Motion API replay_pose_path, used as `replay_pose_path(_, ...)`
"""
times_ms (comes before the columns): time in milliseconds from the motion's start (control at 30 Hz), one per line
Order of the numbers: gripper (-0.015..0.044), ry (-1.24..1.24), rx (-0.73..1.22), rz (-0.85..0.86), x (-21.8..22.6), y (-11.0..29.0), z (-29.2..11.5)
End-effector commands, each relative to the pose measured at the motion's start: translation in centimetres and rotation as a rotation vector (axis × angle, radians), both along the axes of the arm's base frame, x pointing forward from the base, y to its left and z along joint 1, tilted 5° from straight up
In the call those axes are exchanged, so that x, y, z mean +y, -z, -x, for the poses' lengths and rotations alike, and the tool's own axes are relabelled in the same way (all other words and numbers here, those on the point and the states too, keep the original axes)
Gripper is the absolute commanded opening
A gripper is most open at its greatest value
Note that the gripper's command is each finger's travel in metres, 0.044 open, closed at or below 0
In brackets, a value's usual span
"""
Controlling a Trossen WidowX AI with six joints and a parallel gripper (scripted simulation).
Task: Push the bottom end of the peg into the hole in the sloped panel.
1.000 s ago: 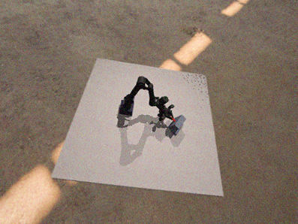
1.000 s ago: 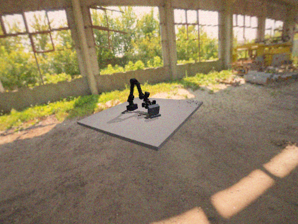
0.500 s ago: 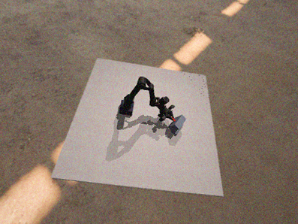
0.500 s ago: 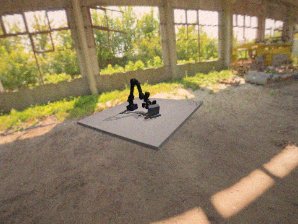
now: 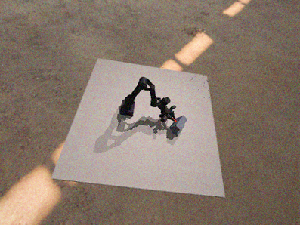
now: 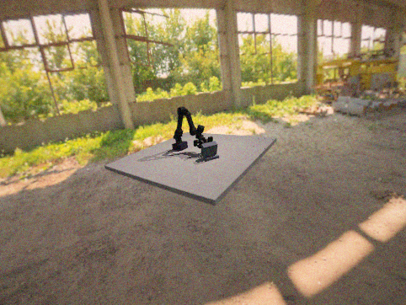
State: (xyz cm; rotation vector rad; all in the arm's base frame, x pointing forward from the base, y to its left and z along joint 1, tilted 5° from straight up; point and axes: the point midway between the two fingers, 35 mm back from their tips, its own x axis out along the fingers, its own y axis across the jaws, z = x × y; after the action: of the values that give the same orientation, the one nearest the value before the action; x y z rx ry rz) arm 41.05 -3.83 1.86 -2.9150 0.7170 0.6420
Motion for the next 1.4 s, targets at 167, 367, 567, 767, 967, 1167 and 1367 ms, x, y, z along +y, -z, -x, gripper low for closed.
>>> replay_pose_path(167, 0.0289, 0.000, 0.000, 0.000, 0.0, 0.0, 0.0)
replay_pose_path(367, 0.0440, 0.000, 0.001, 0.000, 0.2, -0.1, 0.2)
replay_pose_path(567, 0.0440, -0.001, 0.001, -0.001, 0.6, -0.5, 0.8)
replay_pose_path(767, 0.0440, -0.001, 0.002, -0.001, 1.0, -0.9, 1.3)
replay_pose_path(967, 0.0440, -0.002, 0.003, -0.001, 1.3, -1.3, 1.7)
replay_pose_path(1167, 0.0440, -0.002, 0.003, -0.001, 1.7, -1.6, 2.2)
replay_pose_path(1367, 0.0440, -0.003, 0.004, -0.001, 2.1, -2.0, 2.7)
